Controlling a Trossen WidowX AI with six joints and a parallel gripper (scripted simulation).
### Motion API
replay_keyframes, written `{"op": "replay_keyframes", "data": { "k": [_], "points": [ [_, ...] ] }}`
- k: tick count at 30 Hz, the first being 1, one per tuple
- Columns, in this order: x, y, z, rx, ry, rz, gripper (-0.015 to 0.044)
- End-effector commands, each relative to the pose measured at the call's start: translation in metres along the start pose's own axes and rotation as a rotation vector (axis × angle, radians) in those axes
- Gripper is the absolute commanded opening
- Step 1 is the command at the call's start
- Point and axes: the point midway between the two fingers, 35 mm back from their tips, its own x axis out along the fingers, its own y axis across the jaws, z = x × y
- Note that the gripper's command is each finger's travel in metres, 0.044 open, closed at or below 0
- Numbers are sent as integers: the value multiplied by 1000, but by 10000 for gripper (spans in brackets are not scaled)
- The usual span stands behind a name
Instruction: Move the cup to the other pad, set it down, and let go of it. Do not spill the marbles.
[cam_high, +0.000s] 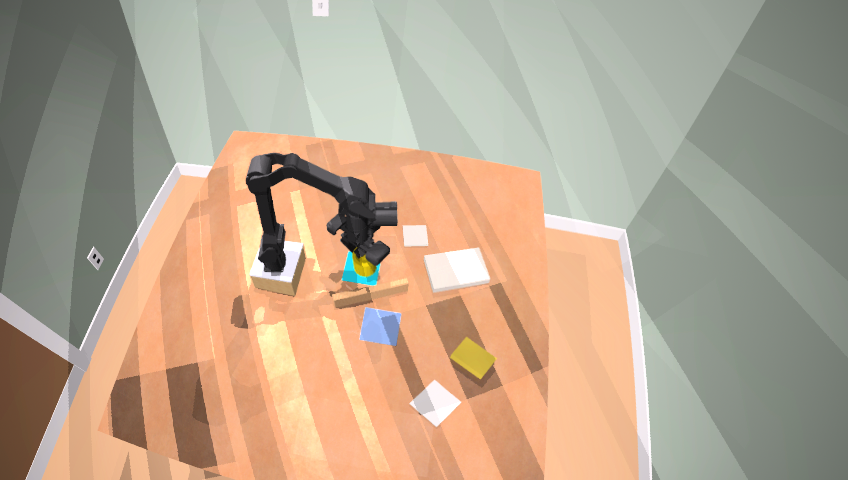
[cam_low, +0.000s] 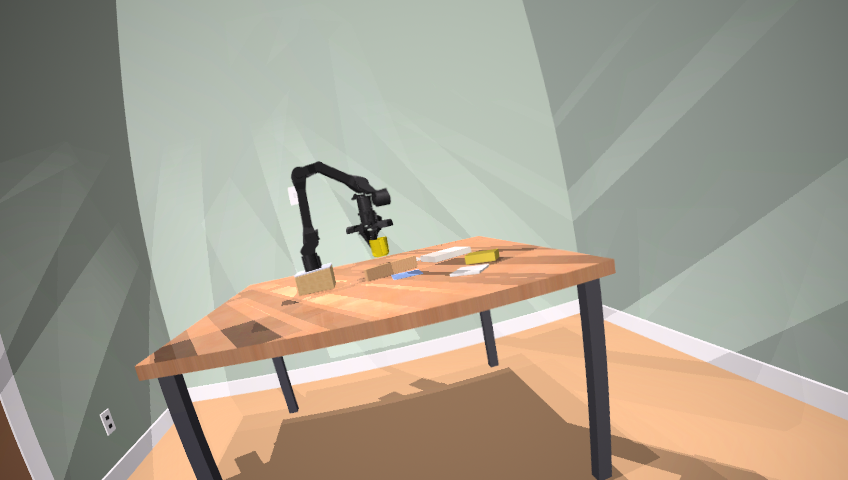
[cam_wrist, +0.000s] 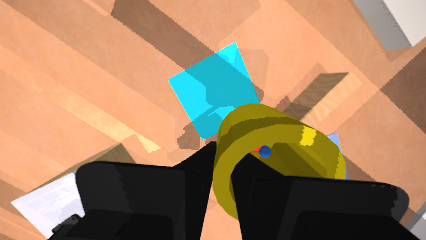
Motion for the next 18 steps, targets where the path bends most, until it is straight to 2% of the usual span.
{"op": "replay_keyframes", "data": {
  "k": [1,18],
  "points": [
    [-2,9,6,3,-7,0,0],
    [-5,36,24,2,-9,2,0]
  ]
}}
